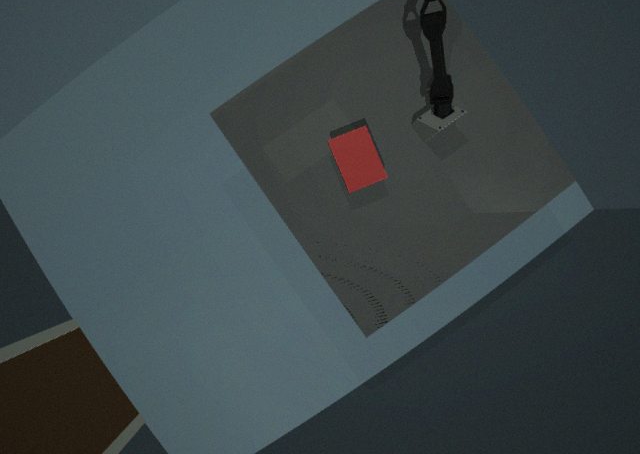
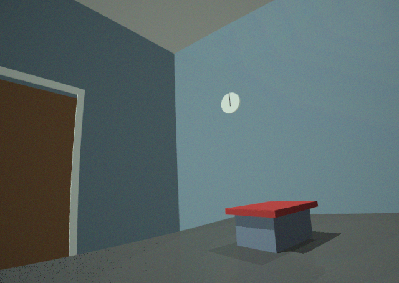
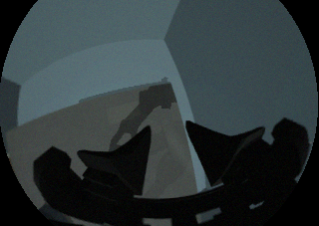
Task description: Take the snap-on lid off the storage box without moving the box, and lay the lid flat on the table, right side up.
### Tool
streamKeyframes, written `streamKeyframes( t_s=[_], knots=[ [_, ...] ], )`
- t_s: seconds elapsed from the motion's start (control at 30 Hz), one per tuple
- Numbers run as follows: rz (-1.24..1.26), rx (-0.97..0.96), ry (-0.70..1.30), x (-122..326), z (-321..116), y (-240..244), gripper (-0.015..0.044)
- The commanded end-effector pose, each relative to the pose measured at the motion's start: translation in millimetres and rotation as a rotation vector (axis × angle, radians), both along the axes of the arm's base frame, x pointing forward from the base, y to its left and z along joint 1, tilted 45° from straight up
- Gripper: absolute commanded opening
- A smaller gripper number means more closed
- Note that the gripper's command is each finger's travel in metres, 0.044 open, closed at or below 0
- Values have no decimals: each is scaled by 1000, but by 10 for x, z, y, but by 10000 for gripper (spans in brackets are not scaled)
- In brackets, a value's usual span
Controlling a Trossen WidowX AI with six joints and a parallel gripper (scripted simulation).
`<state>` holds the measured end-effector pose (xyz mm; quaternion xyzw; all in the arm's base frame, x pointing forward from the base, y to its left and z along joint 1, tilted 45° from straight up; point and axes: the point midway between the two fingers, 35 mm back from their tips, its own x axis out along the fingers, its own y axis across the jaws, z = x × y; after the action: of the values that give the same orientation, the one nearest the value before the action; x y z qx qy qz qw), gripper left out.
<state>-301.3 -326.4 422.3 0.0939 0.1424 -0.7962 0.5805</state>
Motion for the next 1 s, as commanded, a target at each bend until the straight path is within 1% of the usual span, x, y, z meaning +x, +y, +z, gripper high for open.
streamKeyframes(
  t_s=[0.0,0.1,0.13,0.2,0.43,0.5,0.77,0.83,0.97],
  knots=[
    [28,-53,-6,445,168,-191,235],
    [50,-111,-27,841,338,-327,235],
    [52,-114,-30,865,344,-333,235],
    [69,-136,-52,1052,388,-381,235],
    [164,-253,-193,2014,595,-488,235],
    [173,-262,-207,2103,608,-495,235],
    [295,-330,-413,3148,648,-475,235],
    [317,-310,-395,3238,601,-460,235],
    [382,-311,-496,3729,554,-363,235]
  ],
)
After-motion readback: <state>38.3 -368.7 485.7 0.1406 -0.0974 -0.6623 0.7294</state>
